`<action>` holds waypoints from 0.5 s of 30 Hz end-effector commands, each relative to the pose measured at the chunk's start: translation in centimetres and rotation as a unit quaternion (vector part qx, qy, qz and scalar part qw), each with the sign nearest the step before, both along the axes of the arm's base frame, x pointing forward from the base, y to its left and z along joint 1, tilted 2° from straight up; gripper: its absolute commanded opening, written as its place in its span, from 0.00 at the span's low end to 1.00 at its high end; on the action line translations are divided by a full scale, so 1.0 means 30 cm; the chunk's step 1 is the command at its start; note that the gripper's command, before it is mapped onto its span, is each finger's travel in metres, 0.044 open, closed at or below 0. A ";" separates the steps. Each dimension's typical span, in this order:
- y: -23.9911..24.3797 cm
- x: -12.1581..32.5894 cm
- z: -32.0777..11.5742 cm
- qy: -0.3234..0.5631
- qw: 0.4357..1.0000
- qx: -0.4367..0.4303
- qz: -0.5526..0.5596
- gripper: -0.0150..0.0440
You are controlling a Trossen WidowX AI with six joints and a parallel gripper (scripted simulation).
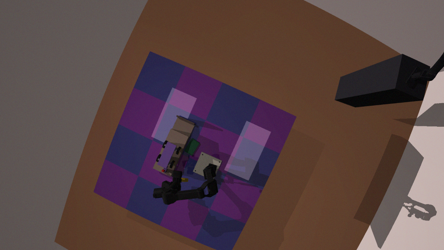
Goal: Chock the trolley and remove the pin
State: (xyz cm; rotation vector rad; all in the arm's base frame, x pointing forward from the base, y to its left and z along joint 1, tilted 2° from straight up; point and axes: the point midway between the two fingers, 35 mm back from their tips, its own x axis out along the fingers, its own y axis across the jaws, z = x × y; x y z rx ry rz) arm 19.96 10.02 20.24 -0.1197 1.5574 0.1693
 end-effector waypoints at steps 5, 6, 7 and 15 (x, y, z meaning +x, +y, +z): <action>0.001 -0.002 0.000 0.006 0.990 0.003 -0.140 0.25; 0.001 -0.002 0.000 0.006 0.988 0.003 -0.157 0.25; 0.001 -0.002 0.000 0.007 0.985 0.003 -0.171 0.25; 0.001 -0.002 0.000 0.010 0.959 0.003 -0.283 0.25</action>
